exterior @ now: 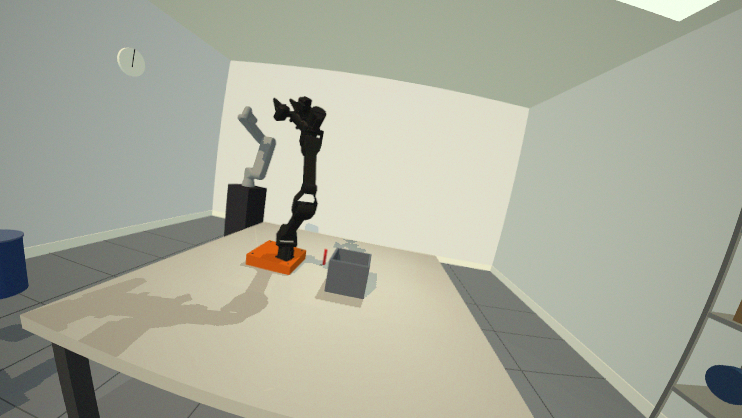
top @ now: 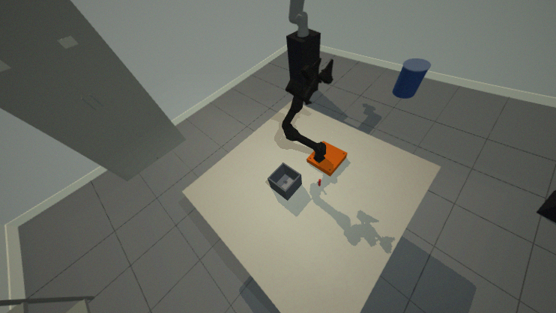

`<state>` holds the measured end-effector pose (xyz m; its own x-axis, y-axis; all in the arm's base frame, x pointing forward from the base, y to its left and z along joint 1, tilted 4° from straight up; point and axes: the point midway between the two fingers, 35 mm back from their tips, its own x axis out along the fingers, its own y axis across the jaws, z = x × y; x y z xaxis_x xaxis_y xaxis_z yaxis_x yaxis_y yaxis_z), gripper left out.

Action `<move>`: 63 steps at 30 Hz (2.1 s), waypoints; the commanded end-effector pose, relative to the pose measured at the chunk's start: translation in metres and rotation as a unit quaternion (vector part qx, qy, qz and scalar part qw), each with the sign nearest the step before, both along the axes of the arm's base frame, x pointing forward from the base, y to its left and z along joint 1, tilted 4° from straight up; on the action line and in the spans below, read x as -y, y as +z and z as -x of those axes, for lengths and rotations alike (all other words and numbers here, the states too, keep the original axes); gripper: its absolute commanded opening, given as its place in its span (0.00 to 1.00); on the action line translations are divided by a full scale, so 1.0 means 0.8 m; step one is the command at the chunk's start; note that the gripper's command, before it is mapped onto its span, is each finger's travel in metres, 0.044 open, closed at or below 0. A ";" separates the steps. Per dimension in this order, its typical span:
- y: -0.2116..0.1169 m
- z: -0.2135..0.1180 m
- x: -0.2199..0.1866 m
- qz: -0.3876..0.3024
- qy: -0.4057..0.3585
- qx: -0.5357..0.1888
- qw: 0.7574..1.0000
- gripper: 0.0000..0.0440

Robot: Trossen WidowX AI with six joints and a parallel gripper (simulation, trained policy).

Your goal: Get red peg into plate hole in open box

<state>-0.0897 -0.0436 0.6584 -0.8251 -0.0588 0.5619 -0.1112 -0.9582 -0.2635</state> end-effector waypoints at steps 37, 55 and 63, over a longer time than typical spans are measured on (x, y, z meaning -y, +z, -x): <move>-0.189 0.021 -0.294 0.581 -0.219 -0.005 0.784 1.00; -0.294 -0.061 -0.373 0.753 -0.290 -0.144 0.573 1.00; -0.341 -0.106 -0.391 0.800 -0.310 -0.218 0.465 1.00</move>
